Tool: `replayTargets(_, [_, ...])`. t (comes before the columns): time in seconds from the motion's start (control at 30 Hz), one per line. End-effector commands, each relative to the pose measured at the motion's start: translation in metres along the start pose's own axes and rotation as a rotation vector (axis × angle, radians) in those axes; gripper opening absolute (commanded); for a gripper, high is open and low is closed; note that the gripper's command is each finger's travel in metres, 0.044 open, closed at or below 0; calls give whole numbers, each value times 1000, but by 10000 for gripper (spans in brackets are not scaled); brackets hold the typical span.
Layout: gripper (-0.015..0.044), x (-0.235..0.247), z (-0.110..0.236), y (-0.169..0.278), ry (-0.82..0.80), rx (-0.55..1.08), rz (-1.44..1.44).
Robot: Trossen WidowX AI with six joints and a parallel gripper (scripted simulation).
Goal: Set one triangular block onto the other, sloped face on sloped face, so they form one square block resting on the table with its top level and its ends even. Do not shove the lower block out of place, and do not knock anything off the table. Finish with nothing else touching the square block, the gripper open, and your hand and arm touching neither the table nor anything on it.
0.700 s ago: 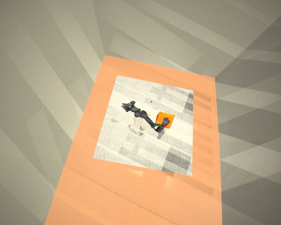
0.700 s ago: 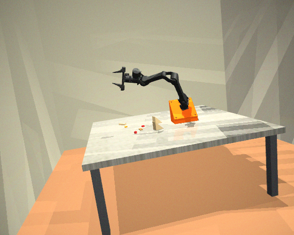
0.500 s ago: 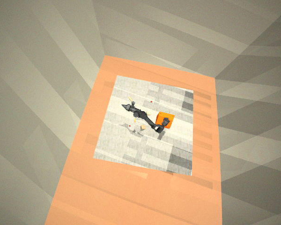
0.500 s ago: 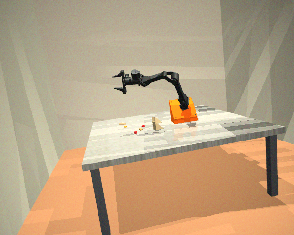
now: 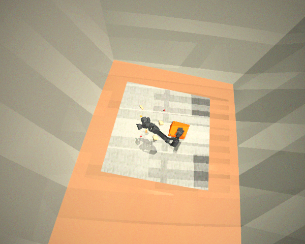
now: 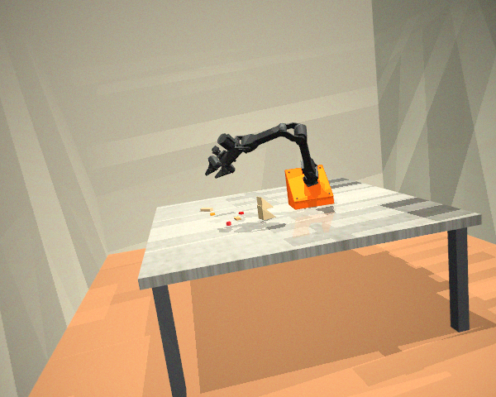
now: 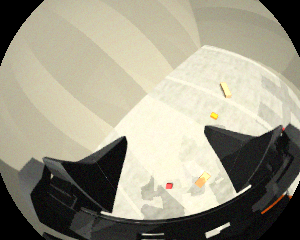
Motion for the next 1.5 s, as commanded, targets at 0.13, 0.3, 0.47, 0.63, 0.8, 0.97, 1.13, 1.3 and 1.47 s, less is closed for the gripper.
replayTargets(0.13, [440,-19,32,111,14,473,545])
replayTargets(0.3, [440,-26,58,157,-79,691,756])
replayTargets(0.47, [440,-29,91,199,-236,887,934])
replayTargets(0.63, [440,-29,97,205,-268,915,960])
replayTargets(0.8, [440,-30,97,206,-268,915,960])
replayTargets(0.97, [440,-31,92,210,-266,916,961])
replayTargets(1.13, [440,-33,86,215,-265,916,962])
replayTargets(1.3, [440,-34,80,221,-264,916,962])
replayTargets(1.47, [440,-36,74,227,-263,916,963])
Point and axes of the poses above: the point midway between the two fingers, 35 mm back from their tips, its own z axis back along the fingers, its own x axis across the jaws, y = z × x, the point moved 2 cm from there along z, back along the fingers, and after that the axes turned 10 degrees about z, right-handed, at the moved point
